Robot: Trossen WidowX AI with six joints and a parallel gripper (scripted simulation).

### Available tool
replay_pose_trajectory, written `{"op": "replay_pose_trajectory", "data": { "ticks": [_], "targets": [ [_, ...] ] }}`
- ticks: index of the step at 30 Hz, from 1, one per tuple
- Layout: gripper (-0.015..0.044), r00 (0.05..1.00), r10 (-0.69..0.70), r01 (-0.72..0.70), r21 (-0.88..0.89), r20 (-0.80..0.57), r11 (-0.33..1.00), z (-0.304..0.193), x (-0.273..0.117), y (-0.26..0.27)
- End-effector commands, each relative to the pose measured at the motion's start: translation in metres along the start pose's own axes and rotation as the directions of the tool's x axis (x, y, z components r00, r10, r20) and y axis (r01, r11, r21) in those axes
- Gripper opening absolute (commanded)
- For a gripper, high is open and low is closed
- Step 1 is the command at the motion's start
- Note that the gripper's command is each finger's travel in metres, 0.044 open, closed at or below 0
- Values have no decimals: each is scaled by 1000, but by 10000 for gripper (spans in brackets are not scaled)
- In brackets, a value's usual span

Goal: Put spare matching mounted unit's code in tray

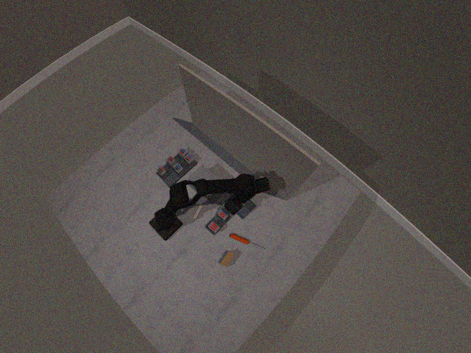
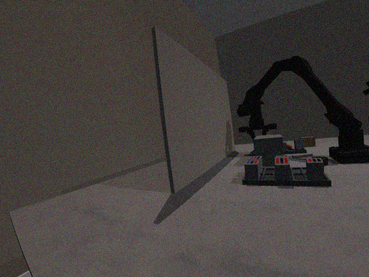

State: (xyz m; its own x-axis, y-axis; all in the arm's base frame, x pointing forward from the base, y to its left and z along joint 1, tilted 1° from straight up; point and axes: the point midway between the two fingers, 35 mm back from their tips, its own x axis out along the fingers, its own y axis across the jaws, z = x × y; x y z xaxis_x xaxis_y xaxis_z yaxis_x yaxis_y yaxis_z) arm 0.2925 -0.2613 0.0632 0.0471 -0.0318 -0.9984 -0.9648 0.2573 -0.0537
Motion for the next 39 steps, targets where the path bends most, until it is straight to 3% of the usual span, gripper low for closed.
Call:
{"op": "replay_pose_trajectory", "data": {
  "ticks": [1, 29, 39],
  "targets": [
    [0, 1000, 2, -2, -3, 5, 1000, 1, 4, 1],
    [0, 1000, 3, -3, -3, 6, 1000, 4, 24, 6],
    [263, 1000, 1, -1, -1, 0, 1000, 2, 20, 4]
  ]
}}
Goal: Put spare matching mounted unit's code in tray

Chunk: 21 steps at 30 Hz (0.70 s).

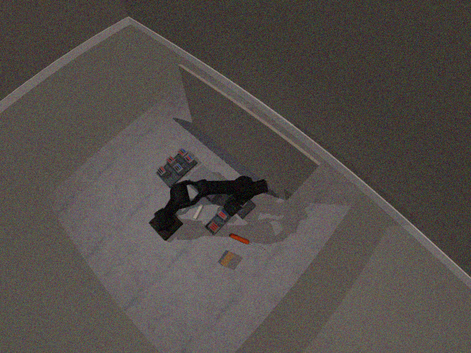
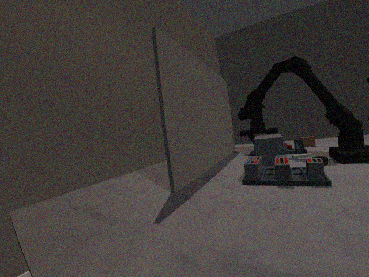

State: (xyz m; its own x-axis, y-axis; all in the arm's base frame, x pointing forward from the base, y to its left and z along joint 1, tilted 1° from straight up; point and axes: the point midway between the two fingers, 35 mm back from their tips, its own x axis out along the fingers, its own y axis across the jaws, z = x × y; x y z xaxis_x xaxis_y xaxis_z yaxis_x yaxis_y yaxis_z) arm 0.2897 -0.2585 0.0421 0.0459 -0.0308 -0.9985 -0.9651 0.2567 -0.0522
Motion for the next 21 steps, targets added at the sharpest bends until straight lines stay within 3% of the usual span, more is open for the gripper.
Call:
{"op": "replay_pose_trajectory", "data": {
  "ticks": [1, 7, 10, 15, 21],
  "targets": [
    [289, 1000, -1, 1, 0, 0, 1000, 0, 0, 0],
    [440, 1000, -1, 1, 0, 0, 1000, 0, 0, 0],
    [440, 1000, -1, 1, -1, 1, 1000, -1, -22, -3],
    [440, 1000, 1, -1, -2, 4, 1000, 0, -97, -1],
    [440, 1000, 1, -1, -2, 5, 1000, 1, -107, 1]
  ]
}}
